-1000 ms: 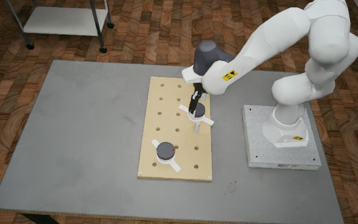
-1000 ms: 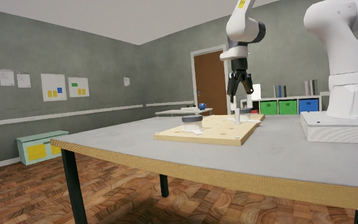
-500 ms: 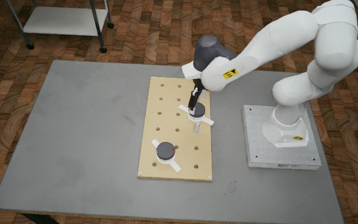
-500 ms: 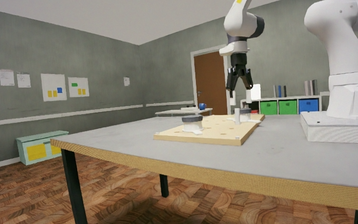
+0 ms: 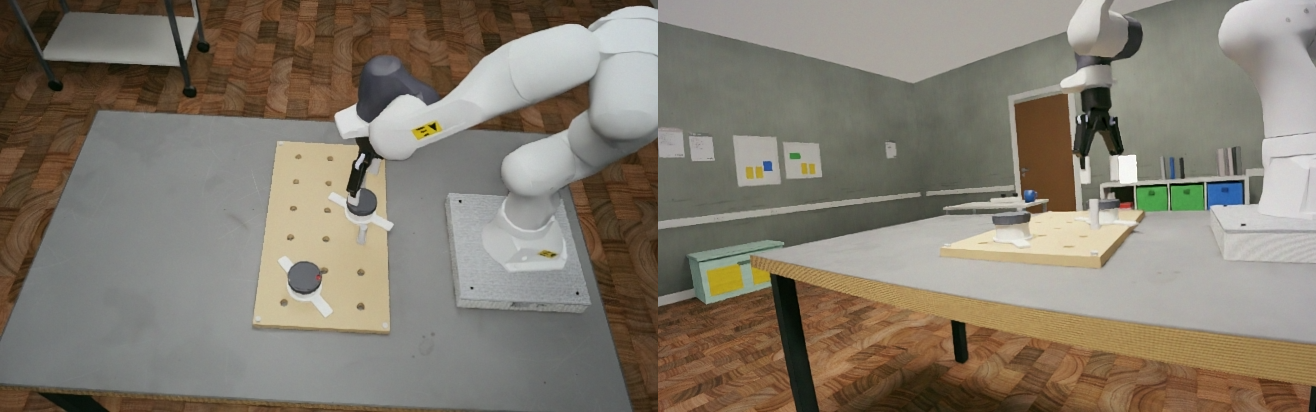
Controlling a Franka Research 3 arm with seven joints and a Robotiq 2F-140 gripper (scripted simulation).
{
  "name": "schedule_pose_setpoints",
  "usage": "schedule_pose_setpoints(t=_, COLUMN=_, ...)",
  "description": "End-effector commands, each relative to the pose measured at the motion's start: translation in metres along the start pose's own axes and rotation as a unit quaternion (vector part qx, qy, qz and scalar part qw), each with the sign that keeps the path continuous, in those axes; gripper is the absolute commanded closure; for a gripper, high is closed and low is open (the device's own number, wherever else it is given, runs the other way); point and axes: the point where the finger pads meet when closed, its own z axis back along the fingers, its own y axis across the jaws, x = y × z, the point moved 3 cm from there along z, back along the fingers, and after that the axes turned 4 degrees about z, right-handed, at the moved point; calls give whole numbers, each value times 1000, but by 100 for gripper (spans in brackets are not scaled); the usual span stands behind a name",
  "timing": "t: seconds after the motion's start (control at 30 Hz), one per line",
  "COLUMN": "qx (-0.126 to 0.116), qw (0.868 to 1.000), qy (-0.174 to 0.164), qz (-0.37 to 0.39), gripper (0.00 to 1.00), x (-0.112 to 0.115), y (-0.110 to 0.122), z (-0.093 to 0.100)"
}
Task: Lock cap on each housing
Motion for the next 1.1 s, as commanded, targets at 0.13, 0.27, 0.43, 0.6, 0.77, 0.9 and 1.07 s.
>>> schedule_pose_setpoints(t=0.13, qx=-3, qw=1000, qy=-7, qz=7, gripper=22, x=4, y=-1, z=8)
schedule_pose_setpoints(t=0.27, qx=-3, qw=1000, qy=-7, qz=7, gripper=22, x=4, y=-1, z=10)
schedule_pose_setpoints(t=0.43, qx=-3, qw=1000, qy=-7, qz=7, gripper=22, x=4, y=-1, z=12)
schedule_pose_setpoints(t=0.6, qx=-3, qw=1000, qy=-7, qz=10, gripper=22, x=4, y=-1, z=12)
schedule_pose_setpoints(t=0.77, qx=-3, qw=995, qy=-7, qz=98, gripper=22, x=3, y=-2, z=12)
schedule_pose_setpoints(t=0.9, qx=-3, qw=977, qy=-7, qz=212, gripper=22, x=2, y=-3, z=12)
schedule_pose_setpoints(t=1.07, qx=-4, qw=972, qy=-7, qz=234, gripper=22, x=2, y=-3, z=12)
